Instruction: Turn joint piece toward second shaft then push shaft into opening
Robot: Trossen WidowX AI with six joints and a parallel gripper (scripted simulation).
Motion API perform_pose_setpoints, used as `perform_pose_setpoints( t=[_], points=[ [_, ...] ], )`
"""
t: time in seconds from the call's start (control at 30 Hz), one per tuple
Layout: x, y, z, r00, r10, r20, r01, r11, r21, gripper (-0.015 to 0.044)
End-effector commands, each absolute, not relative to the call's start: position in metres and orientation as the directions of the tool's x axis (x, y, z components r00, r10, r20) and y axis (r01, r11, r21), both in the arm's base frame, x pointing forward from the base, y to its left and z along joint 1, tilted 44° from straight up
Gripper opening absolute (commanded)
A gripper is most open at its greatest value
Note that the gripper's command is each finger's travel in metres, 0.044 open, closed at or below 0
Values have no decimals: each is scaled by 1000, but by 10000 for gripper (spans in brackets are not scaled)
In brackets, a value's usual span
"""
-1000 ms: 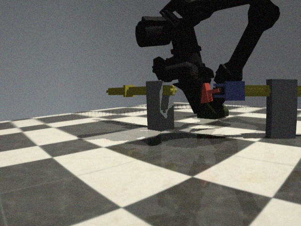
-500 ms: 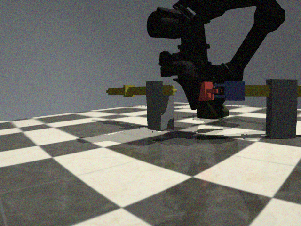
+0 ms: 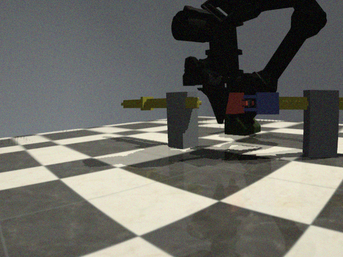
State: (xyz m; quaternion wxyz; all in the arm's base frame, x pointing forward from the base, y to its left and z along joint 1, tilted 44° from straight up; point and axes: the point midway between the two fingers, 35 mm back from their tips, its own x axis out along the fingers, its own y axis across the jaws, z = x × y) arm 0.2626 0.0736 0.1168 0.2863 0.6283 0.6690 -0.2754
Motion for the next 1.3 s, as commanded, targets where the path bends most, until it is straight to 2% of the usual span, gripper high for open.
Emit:
perform_pose_setpoints(
  t=[0.0,0.3,0.47,0.57,0.93,1.27],
  points=[
    [263,74,117,-47,683,-729,998,59,-9,0],
    [263,74,117,-47,683,-729,998,59,-9,0],
    [263,74,117,-47,683,-729,998,59,-9,131],
    [263,74,117,-47,683,-729,998,59,-9,147],
    [263,74,117,-47,683,-729,998,59,-9,436],
    [262,73,117,-48,686,-726,998,60,-9,440]
  ],
)
